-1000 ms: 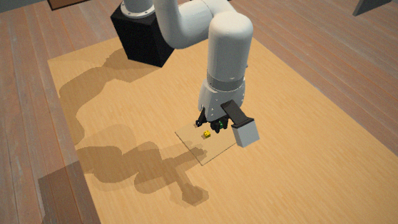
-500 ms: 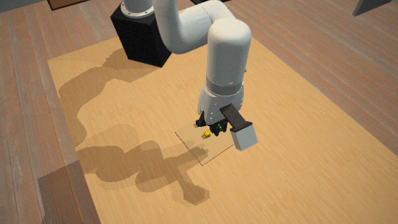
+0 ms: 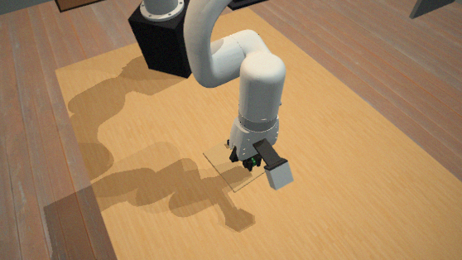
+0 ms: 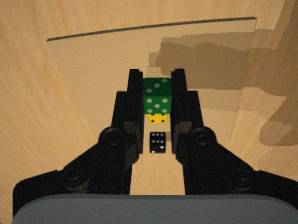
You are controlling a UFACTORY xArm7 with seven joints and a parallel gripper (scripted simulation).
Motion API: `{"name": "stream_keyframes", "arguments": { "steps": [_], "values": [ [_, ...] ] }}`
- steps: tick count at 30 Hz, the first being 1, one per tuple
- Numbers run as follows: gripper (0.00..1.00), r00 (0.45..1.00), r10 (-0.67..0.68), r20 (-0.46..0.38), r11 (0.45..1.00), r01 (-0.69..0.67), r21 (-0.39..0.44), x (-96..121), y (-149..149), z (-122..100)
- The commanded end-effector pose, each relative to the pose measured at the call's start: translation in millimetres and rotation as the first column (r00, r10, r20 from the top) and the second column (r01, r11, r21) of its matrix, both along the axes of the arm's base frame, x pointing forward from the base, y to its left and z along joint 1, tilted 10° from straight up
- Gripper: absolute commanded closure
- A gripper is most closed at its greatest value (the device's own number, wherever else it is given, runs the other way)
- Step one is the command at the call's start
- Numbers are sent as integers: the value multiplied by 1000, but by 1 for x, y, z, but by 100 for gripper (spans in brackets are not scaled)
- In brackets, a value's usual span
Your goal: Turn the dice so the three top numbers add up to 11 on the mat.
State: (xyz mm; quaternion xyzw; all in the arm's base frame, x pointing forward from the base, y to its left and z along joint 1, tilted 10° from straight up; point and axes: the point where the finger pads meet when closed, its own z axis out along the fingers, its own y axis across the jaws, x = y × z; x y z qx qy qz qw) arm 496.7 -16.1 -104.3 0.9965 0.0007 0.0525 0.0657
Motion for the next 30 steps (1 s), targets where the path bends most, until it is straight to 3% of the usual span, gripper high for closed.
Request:
{"name": "stream_keyframes", "arguments": {
  "steps": [1,8,30],
  "values": [
    [89,1000,0,2,1000,0,0,3,-2,-13],
    [89,1000,0,2,1000,0,0,4,-3,-26],
    [89,1000,0,2,1000,0,0,4,-3,-26]
  ]
}}
